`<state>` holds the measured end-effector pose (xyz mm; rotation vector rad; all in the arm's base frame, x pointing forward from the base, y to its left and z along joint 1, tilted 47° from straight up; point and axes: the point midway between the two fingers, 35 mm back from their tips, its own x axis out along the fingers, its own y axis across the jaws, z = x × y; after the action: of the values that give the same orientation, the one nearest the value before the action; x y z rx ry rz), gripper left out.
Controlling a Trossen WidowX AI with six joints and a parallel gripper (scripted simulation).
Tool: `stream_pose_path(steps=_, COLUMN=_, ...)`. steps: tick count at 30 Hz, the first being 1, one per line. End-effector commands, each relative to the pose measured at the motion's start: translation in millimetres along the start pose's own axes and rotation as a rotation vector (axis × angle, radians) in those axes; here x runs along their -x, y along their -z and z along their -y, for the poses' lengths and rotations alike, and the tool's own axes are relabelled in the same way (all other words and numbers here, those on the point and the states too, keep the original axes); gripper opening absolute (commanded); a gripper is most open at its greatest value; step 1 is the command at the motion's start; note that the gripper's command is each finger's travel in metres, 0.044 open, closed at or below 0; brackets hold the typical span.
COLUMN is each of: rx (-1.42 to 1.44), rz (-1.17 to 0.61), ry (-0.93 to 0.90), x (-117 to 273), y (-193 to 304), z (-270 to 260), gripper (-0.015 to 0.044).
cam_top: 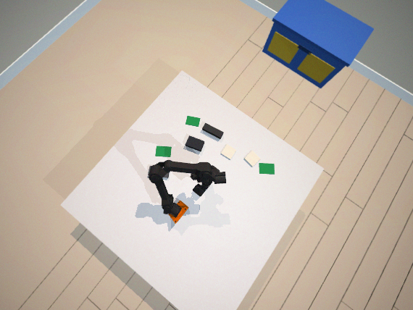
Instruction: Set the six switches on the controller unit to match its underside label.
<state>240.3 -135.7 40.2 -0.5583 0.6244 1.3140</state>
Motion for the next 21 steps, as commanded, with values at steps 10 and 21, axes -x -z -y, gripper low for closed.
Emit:
stream_pose_path(steps=10, rx=-0.008, rz=0.019, ry=-0.006, x=-5.1, y=-19.4, z=-1.0, gripper=0.0338)
stream_pose_path(steps=21, rx=-0.008, rz=0.020, ry=-0.006, x=-6.0, y=-30.5, z=-0.8, gripper=0.0338)
